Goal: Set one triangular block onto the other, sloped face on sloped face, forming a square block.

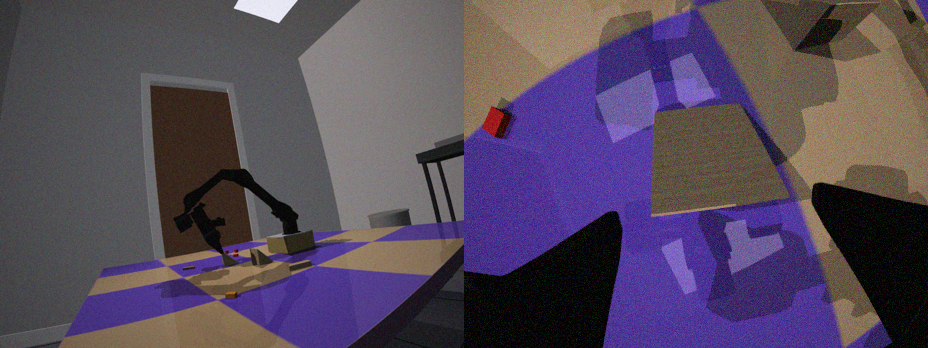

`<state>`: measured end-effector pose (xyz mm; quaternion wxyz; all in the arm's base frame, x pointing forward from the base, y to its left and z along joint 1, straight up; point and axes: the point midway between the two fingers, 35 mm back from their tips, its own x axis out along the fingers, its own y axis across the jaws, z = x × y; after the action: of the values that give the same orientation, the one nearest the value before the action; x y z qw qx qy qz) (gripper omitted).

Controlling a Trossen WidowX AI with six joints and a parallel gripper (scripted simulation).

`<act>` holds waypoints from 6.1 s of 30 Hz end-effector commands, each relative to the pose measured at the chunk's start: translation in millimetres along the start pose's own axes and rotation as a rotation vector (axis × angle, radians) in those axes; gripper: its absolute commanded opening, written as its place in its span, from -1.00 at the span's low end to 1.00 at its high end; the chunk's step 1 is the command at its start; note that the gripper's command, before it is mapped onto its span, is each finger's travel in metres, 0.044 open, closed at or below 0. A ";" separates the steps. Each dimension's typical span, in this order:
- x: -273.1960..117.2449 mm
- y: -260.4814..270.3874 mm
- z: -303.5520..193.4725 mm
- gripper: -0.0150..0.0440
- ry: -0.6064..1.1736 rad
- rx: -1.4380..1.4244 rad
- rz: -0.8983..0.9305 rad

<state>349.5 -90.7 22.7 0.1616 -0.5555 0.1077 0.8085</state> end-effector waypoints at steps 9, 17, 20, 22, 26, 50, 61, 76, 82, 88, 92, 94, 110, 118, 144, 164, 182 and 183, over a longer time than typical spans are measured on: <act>22.3 -0.5 2.0 1.00 -0.021 0.003 -0.002; 35.7 -0.3 3.1 1.00 -0.028 0.004 -0.001; 40.7 -0.3 3.7 1.00 -0.031 0.004 -0.001; 44.0 -0.2 4.1 1.00 -0.033 0.004 -0.001; 50.4 -0.1 5.0 1.00 -0.037 0.005 -0.001; 46.8 0.2 5.4 -0.49 -0.032 0.001 0.001; 43.9 0.1 17.9 -0.49 0.180 0.001 0.003; 42.6 -0.2 43.8 -0.49 0.563 0.001 0.004; 44.9 -0.4 54.1 -0.49 0.716 0.001 0.005; 48.8 -0.6 64.1 -0.49 0.870 0.000 0.005; 52.4 -0.7 70.2 -0.49 0.972 0.000 0.006; 54.5 -0.8 73.1 -0.49 1.022 0.000 0.006; 60.1 -2.9 78.1 0.13 1.198 -0.006 0.004; 60.1 -2.9 78.1 0.84 1.198 -0.006 0.004; -33.9 -2.6 115.8 1.00 1.198 -0.001 0.003; 43.5 -4.1 186.3 1.00 0.985 0.000 -0.001; 71.2 -10.2 131.6 1.00 0.986 0.000 -0.001; 73.3 -9.8 129.1 1.00 0.986 0.000 -0.001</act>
<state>218.3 -23.3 12.1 0.0942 -0.8752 0.1721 0.4423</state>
